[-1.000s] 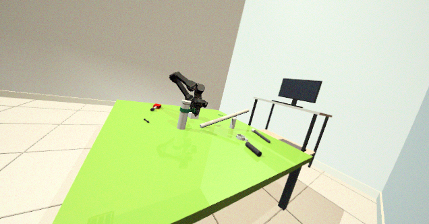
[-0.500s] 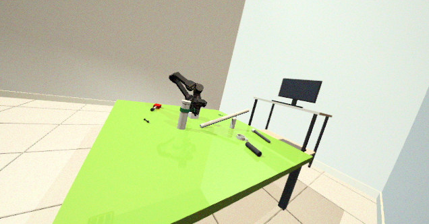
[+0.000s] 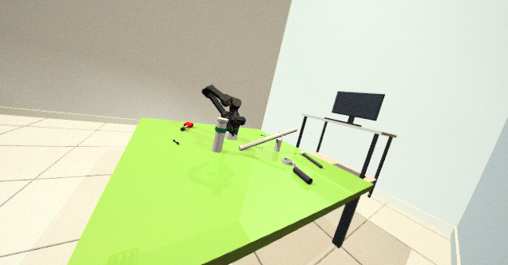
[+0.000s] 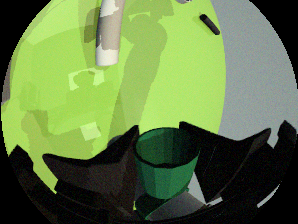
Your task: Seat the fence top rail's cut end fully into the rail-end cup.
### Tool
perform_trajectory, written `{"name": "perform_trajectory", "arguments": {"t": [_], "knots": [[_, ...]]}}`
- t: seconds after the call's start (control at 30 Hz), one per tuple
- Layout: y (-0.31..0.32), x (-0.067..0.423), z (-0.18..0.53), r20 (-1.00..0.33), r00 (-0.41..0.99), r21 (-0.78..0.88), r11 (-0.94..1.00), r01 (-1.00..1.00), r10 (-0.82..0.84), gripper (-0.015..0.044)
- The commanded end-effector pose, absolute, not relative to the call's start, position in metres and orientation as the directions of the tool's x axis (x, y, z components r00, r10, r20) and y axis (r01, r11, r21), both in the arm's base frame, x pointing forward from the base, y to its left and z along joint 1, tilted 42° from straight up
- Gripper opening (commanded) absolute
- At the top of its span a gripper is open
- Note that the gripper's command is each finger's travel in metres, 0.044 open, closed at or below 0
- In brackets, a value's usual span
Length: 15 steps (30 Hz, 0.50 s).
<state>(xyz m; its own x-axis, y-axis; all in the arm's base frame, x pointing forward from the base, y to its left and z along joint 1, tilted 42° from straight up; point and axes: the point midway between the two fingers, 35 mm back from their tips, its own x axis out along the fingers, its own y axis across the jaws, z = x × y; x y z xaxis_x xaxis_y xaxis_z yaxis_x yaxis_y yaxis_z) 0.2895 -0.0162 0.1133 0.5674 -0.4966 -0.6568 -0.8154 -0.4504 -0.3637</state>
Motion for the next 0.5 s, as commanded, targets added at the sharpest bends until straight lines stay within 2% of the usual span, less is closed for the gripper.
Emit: {"name": "perform_trajectory", "arguments": {"t": [0.0, 0.47], "knots": [[-0.0163, 0.2861, 0.1125, -0.669, 0.564, -0.343, -0.472, -0.812, -0.485, 0.0], [-0.0159, 0.289, 0.1124, -0.658, 0.566, -0.361, -0.452, -0.816, -0.496, 0.0]]}}
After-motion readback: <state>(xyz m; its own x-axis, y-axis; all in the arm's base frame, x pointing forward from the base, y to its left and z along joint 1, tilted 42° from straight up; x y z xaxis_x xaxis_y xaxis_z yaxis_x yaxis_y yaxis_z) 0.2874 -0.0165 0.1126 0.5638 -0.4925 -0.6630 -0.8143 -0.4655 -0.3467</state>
